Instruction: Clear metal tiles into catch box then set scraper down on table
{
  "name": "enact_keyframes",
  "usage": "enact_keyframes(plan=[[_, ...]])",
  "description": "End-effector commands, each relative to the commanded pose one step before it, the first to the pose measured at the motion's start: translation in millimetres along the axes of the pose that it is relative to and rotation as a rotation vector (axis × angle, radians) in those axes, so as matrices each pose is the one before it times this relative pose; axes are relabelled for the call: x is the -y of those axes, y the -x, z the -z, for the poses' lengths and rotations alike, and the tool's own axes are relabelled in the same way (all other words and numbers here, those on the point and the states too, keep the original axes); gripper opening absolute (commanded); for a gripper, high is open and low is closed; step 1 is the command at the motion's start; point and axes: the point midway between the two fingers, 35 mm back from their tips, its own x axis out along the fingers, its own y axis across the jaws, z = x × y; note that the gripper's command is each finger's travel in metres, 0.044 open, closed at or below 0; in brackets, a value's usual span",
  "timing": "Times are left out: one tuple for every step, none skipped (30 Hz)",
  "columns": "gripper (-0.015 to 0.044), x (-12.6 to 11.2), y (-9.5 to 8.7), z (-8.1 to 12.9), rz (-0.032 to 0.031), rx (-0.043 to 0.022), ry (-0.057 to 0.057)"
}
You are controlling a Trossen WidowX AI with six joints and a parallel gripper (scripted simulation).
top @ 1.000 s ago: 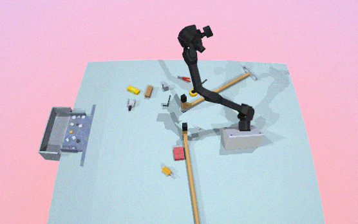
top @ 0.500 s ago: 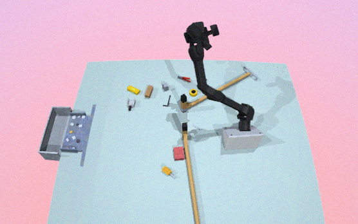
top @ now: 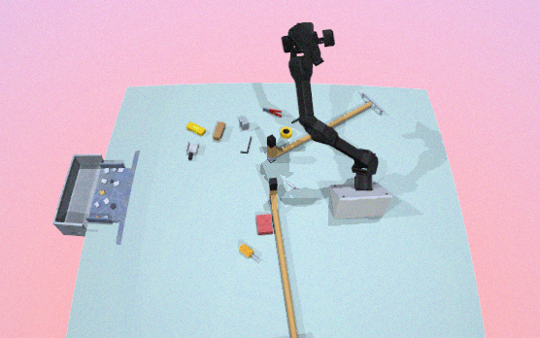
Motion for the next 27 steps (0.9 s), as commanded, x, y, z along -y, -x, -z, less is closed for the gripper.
enact_keyframes(plan=[[0.0000, 13.02, -0.95, -0.29, 0.00141, -0.00871, -0.0494], [0.0000, 2.08, 0.08, -0.36, -0.00088, -0.00096, -0.0076], [0.0000, 2.07, 0.06, -0.35, -0.00088, -0.00101, -0.0076], [0.0000, 2.06, 0.05, -0.35, -0.00088, -0.00106, -0.0076], [0.0000, 2.06, 0.03, -0.34, -0.00088, -0.00111, -0.0076], [0.0000, 2.05, 0.02, -0.33, -0.00088, -0.00117, -0.0075], [0.0000, 2.04, 0.00, -0.33, -0.00088, -0.00122, -0.0075], [0.0000, 2.03, -0.02, -0.32, -0.00087, -0.00127, -0.0075], [0.0000, 2.02, -0.03, -0.32, -0.00087, -0.00132, -0.0075], [0.0000, 2.02, -0.05, -0.31, -0.00087, -0.00138, -0.0075], [0.0000, 2.01, -0.06, -0.30, -0.00087, -0.00143, -0.0074], [0.0000, 2.00, -0.08, -0.29, -0.00087, -0.00148, -0.0074], [0.0000, 1.99, -0.09, -0.29, -0.00086, -0.00153, -0.0074], [0.0000, 1.98, -0.11, -0.28, -0.00086, -0.00158, -0.0074], [0.0000, 1.97, -0.12, -0.27, -0.00086, -0.00163, -0.0073], [0.0000, 1.97, -0.14, -0.27, -0.00085, -0.00169, -0.0073], [0.0000, 1.96, -0.16, -0.26, -0.00085, -0.00174, -0.0073], [0.0000, 1.95, -0.17, -0.25, -0.00085, -0.00179, -0.0073], [0.0000, 1.94, -0.19, -0.25, -0.00084, -0.00184, -0.0072], [0.0000, 1.93, -0.20, -0.24, -0.00084, -0.00189, -0.0072], [0.0000, 1.92, -0.22, -0.23, -0.00084, -0.00194, -0.0072], [0.0000, 1.91, -0.23, -0.22, -0.00083, -0.00199, -0.0072], [0.0000, 1.91, -0.25, -0.22, -0.00083, -0.00204, -0.0071], [0.0000, 1.90, -0.26, -0.21, -0.00082, -0.00209, -0.0071], [0.0000, 1.89, -0.28, -0.20, -0.00082, -0.00214, -0.0071], [0.0000, 1.88, -0.29, -0.20, -0.00081, -0.00219, -0.0070], [0.0000, 1.87, -0.31, -0.19, -0.00081, -0.00224, -0.0070]])
